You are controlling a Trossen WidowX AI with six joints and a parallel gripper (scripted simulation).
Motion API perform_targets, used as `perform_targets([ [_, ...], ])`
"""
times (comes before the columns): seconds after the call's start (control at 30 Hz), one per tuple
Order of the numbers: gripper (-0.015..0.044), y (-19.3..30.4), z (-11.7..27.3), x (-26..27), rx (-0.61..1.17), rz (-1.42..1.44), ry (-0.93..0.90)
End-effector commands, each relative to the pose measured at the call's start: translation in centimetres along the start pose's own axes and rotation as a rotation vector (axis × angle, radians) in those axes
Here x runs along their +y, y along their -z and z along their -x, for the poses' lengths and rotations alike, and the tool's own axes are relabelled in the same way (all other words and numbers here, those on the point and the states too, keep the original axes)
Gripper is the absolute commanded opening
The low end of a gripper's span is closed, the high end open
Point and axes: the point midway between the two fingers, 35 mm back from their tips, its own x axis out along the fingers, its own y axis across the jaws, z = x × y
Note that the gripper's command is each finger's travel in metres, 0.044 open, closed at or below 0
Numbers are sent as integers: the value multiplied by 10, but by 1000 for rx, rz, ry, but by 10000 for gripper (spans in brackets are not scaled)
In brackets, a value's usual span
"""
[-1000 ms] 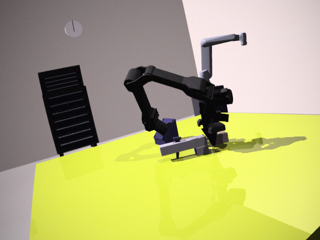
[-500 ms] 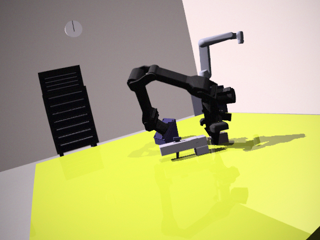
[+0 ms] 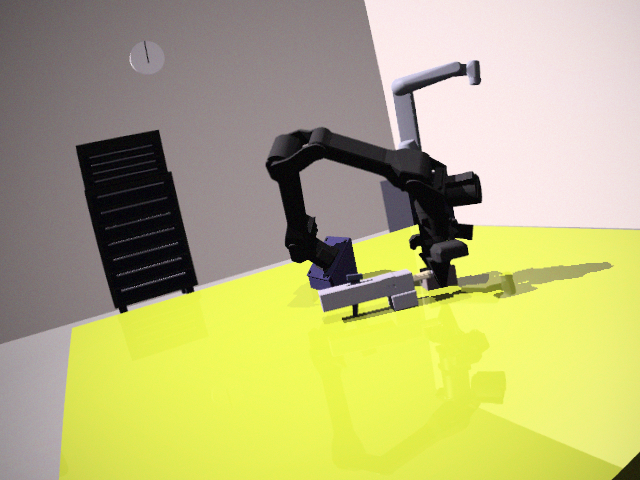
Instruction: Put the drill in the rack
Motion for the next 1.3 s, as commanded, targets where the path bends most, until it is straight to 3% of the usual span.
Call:
perform_targets([
  [0.0,0,-6,-1,1,0,0,-6],
  [0.1,0,-10,-1,1,0,0,-6],
  [0.67,440,-2,-1,-1,0,0,-6],
  [1.27,440,5,-2,-2,1,0,-6],
])
